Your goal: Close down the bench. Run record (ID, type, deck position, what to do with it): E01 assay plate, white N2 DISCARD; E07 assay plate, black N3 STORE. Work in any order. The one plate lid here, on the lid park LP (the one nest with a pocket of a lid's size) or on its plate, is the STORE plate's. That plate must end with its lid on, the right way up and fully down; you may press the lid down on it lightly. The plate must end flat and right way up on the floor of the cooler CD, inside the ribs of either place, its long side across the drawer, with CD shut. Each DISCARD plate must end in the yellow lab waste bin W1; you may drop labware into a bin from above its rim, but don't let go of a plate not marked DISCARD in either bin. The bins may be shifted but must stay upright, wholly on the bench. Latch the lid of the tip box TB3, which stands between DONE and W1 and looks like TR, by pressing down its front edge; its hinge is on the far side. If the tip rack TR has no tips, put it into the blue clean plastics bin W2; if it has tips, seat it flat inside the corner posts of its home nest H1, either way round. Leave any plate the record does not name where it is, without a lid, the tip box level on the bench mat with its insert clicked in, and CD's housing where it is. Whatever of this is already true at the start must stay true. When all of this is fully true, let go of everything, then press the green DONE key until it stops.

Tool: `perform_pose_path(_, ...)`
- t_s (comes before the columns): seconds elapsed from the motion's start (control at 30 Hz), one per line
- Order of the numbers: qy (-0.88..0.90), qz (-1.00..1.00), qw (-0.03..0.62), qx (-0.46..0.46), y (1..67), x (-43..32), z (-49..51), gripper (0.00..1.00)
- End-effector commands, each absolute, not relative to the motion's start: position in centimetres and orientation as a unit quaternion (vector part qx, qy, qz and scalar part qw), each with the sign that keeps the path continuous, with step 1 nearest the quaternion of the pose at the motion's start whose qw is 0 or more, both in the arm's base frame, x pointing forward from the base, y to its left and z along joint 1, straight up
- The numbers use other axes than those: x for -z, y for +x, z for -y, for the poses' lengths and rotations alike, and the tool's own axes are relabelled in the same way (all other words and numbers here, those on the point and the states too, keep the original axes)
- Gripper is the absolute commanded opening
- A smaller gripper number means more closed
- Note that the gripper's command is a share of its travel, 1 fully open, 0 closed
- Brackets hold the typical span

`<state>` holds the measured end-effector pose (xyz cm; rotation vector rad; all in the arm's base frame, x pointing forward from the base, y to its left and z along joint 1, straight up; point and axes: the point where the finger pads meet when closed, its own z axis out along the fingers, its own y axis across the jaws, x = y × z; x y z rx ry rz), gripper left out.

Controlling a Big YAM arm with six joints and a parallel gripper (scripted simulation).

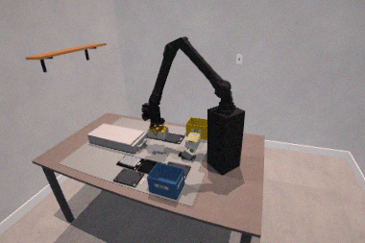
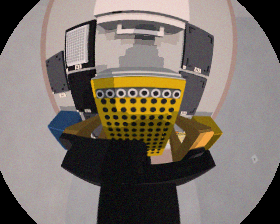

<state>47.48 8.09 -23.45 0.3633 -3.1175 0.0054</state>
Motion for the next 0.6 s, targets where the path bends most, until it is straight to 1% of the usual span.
perform_pose_path(0.0,0.107,0.994,-0.012,-0.002,49.4,23.1,-9.7,0.0)
perform_pose_path(0.1,0.107,0.994,-0.019,-0.002,49.9,22.5,-10.1,0.0)
perform_pose_path(0.57,0.107,0.994,-0.016,-0.001,49.7,22.7,-13.9,0.0)
